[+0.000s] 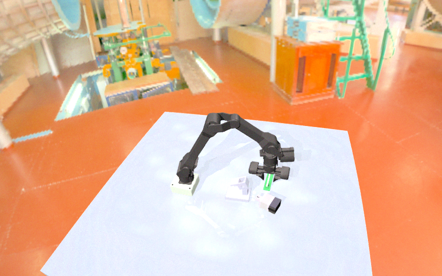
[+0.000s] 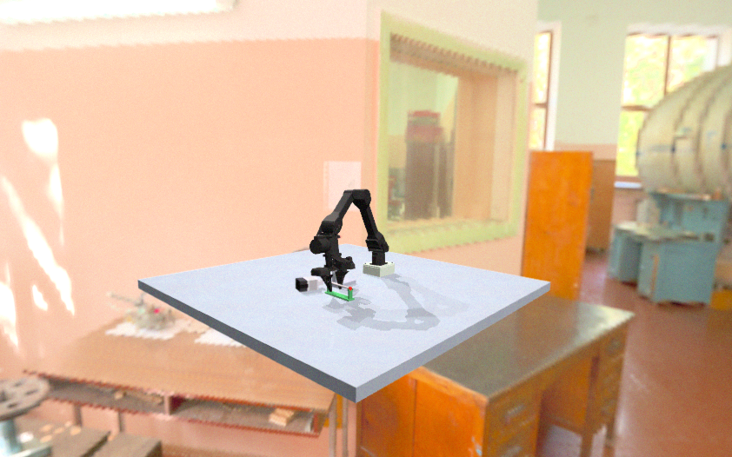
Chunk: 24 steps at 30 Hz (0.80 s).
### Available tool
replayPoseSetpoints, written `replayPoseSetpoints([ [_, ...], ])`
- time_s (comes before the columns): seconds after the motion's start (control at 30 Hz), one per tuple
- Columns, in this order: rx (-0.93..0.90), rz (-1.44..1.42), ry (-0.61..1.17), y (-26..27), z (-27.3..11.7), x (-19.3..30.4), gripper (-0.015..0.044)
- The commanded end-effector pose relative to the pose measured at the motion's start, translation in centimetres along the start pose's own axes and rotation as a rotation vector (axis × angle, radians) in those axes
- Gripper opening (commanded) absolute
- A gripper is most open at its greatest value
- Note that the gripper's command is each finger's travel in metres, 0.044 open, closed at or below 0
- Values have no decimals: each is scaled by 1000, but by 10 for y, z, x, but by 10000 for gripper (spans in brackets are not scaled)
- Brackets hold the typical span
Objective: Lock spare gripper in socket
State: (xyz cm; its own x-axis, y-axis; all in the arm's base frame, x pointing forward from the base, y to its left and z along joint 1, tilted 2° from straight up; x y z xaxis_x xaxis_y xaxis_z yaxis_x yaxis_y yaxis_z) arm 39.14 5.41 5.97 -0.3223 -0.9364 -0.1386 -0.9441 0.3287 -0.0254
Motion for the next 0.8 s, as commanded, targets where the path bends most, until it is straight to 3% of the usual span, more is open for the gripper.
replayPoseSetpoints([
  [0.0,1,0,0,0,-3,0,341],
  [0.13,-3,0,1,1,-14,-2,440],
  [0.77,-7,-3,3,3,-55,-8,440],
])
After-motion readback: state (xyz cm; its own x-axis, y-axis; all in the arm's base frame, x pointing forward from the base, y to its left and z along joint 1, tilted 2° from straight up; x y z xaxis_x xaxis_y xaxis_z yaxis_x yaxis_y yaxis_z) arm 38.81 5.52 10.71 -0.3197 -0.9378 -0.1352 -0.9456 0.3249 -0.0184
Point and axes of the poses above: the point midway between the two fingers, 35 mm back from their tips, its own z axis out along the fingers, its own y axis across the jaws, x = y × z, the point moved 4 cm from there along -z, back along the fingers, and after that the axes turned 11 degrees about z, right-handed, at the moved point
